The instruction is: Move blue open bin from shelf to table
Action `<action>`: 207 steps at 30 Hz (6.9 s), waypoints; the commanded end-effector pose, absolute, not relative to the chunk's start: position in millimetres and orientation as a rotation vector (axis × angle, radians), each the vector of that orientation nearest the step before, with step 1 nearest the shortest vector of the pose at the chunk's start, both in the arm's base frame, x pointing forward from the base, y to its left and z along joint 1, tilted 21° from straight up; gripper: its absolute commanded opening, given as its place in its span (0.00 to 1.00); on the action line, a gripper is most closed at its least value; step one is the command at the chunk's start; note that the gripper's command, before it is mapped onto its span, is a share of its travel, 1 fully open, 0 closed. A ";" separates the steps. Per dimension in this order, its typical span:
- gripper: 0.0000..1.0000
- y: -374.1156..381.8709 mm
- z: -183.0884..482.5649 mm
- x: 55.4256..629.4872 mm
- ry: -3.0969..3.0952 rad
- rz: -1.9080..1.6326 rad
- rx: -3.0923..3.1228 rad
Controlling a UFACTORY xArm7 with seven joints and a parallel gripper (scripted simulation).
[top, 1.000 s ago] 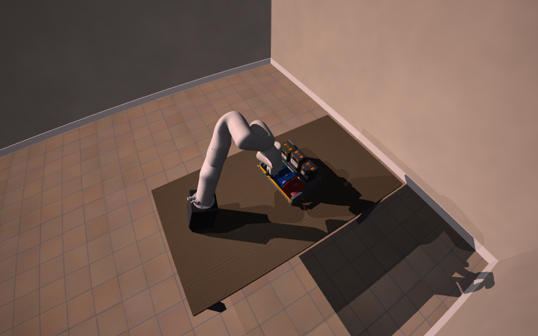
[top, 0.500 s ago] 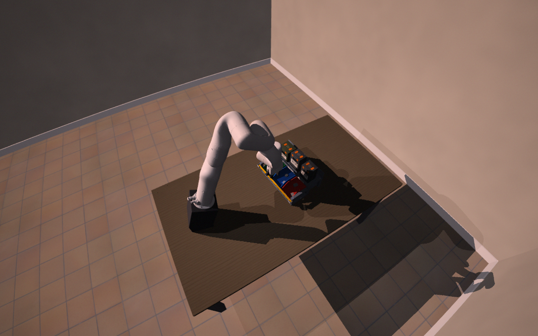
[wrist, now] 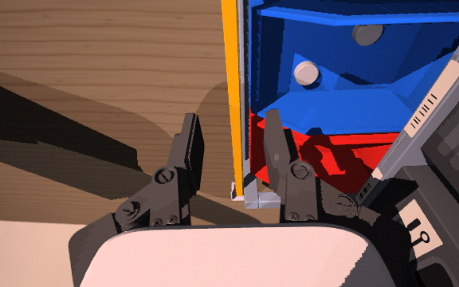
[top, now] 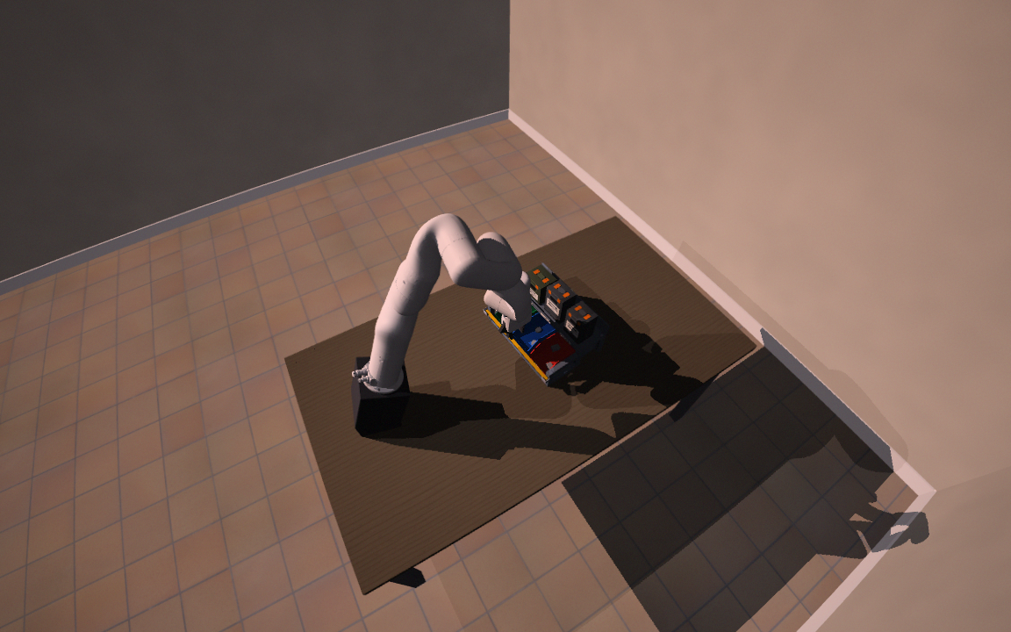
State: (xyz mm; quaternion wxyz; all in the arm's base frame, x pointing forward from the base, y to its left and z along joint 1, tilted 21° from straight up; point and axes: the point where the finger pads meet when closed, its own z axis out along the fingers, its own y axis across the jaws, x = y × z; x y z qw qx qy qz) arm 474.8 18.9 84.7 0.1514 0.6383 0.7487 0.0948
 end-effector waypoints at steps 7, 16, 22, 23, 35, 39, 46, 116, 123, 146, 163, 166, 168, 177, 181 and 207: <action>0.47 17.9 72.7 481.8 2.135 0.265 1.827; 0.47 15.0 31.0 497.5 2.135 0.265 1.827; 0.47 15.0 31.0 497.5 2.135 0.265 1.827; 0.47 15.0 31.0 497.5 2.135 0.265 1.827; 0.47 15.2 36.2 495.2 2.135 0.266 1.827; 0.47 15.2 36.2 495.2 2.135 0.266 1.827; 0.47 15.3 37.0 494.9 2.135 0.266 1.827; 0.47 14.9 28.2 498.6 2.135 0.266 1.827; 0.47 14.7 24.5 500.0 2.135 0.266 1.827; 0.00 14.7 24.6 500.0 2.135 0.266 1.827; 0.00 14.7 24.6 500.0 2.135 0.266 1.827; 0.00 14.7 24.6 500.0 2.135 0.266 1.827; 0.00 14.7 24.6 500.0 2.135 0.266 1.827; 0.00 14.7 24.6 500.0 2.135 0.266 1.827; 0.00 14.7 24.6 500.0 2.135 0.266 1.827; 0.00 15.3 33.9 496.5 2.135 0.266 1.827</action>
